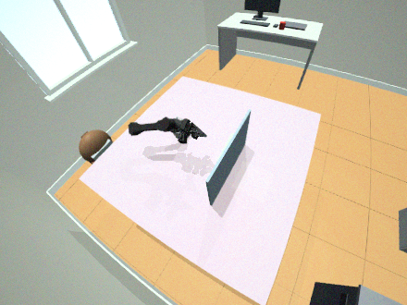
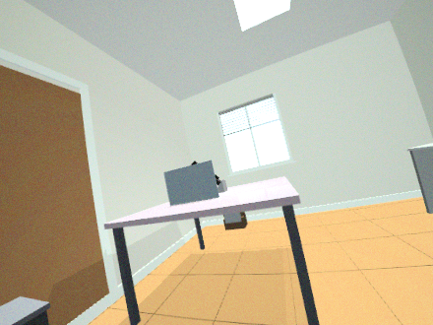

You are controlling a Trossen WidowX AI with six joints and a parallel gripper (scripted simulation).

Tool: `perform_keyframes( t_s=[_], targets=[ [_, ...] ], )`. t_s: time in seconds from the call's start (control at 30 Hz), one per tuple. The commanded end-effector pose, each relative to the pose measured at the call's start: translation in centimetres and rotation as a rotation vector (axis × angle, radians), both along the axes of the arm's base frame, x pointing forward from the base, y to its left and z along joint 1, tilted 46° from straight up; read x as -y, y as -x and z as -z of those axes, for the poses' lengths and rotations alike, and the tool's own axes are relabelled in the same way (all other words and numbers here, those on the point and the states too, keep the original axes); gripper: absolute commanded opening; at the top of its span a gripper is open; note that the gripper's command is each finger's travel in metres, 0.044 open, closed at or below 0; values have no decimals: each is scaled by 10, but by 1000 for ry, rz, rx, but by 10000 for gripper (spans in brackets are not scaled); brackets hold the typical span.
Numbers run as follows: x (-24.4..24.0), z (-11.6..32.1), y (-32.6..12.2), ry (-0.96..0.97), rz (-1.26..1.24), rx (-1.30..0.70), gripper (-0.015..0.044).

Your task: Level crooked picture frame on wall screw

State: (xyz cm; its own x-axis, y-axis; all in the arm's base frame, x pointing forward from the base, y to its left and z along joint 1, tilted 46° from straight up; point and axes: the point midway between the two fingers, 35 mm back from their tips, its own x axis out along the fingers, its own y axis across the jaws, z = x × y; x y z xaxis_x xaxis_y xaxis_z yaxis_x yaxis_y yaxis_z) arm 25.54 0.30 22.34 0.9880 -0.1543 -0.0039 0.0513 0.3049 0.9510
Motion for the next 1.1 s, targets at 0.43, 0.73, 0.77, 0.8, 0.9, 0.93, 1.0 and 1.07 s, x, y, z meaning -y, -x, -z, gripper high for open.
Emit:
perform_keyframes(
  t_s=[0.43,0.73,0.77,0.8,0.9,0.93,1.0,1.07],
  targets=[
    [1,1,0,7,0,-1,260],
    [32,45,8,286,5,-44,260],
    [32,45,8,286,5,-44,260],
    [32,45,8,286,5,-44,260],
    [32,45,8,286,5,-44,260],
    [32,45,8,286,5,-44,260],
    [32,45,8,286,5,-44,260],
    [32,45,8,286,5,-44,260]
  ],
)
